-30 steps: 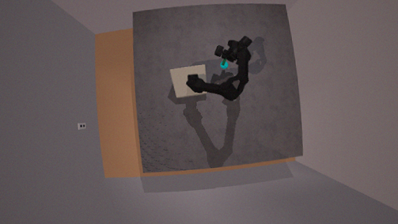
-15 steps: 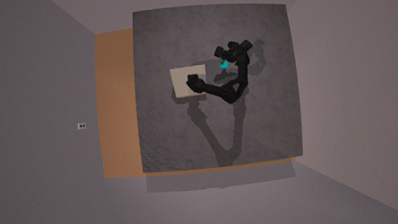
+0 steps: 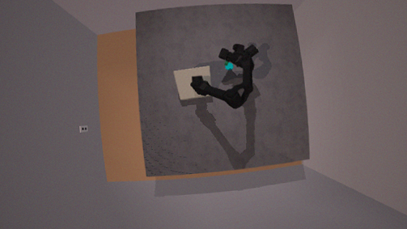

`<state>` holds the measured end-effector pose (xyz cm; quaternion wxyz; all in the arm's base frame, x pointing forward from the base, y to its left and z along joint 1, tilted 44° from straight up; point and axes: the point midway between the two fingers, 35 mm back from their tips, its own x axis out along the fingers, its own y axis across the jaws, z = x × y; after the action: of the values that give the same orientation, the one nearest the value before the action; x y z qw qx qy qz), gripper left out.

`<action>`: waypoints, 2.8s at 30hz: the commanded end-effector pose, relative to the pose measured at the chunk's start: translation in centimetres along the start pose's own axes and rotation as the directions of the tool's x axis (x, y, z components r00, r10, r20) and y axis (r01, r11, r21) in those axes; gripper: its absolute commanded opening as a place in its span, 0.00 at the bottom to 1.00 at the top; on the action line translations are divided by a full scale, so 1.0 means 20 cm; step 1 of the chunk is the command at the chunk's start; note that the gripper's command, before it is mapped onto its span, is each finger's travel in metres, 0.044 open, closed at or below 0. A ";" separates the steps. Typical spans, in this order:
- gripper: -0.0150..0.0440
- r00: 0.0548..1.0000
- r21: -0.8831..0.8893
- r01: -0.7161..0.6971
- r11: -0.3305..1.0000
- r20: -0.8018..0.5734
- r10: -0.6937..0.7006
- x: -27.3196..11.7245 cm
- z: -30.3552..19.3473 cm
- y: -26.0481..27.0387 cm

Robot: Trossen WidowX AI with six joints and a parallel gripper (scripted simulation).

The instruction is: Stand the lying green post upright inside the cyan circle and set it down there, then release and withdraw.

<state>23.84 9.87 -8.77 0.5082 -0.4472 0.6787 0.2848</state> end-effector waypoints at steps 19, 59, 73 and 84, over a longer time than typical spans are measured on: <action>0.29 0.986 -0.018 -0.066 0.998 0.153 0.068 0.03 0.00 0.00; 0.29 0.898 -0.068 -0.098 0.993 0.423 0.118 0.04 0.00 -0.01; 0.29 0.851 -0.087 -0.083 0.993 0.513 0.116 0.03 -0.01 -0.01; 0.29 0.808 -0.100 -0.061 0.993 0.579 0.108 0.02 -0.02 -0.02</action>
<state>24.01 9.26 -9.10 0.6552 -0.3278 0.5116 0.4490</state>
